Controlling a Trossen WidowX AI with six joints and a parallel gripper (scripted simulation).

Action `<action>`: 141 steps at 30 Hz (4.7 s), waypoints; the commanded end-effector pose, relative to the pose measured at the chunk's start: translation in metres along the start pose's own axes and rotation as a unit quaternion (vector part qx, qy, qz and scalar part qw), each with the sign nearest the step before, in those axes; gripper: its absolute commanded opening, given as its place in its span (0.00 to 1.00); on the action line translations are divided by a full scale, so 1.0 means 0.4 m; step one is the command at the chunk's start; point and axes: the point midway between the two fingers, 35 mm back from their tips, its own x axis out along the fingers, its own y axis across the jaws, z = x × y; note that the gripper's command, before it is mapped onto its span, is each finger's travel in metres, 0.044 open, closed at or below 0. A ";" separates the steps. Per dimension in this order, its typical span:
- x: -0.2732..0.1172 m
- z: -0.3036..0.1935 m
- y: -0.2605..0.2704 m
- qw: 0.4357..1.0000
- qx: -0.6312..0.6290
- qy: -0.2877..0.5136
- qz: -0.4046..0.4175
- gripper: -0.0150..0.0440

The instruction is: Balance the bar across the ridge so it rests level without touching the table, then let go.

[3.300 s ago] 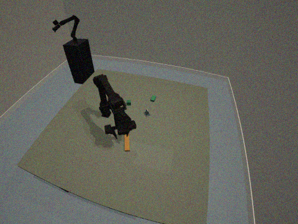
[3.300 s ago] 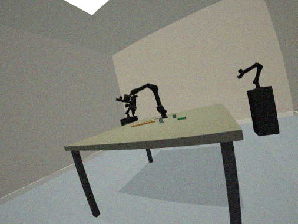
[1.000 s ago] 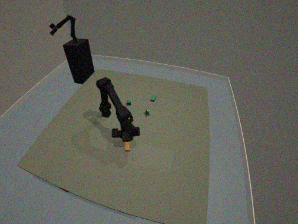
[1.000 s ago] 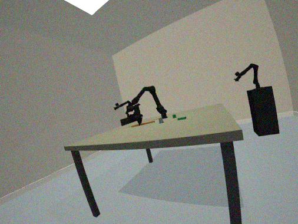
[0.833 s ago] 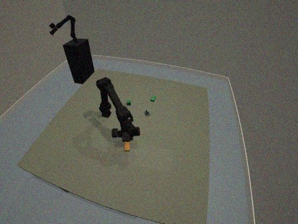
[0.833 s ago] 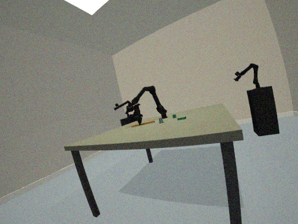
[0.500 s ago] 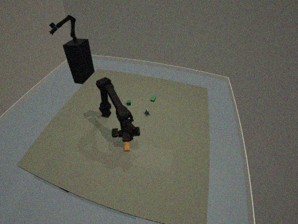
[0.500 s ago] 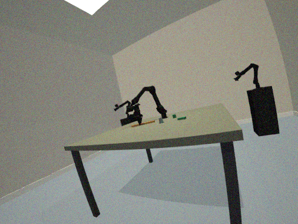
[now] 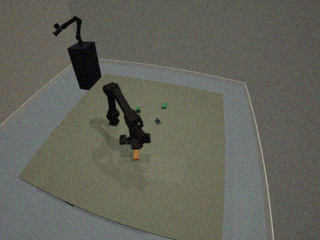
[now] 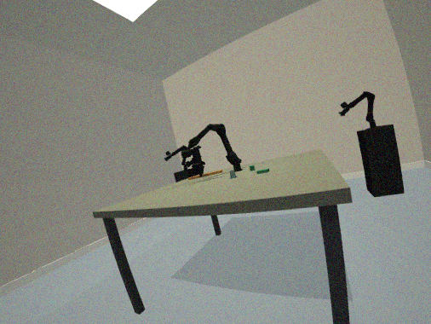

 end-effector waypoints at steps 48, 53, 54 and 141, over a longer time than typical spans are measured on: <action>-0.165 -0.133 0.184 0.975 0.220 0.001 0.007 0.25; -0.166 -0.168 0.217 0.964 0.264 0.002 0.007 0.25; -0.166 -0.175 0.223 0.962 0.273 0.003 0.008 0.25; -0.067 -0.573 0.367 0.797 0.603 0.012 0.004 0.25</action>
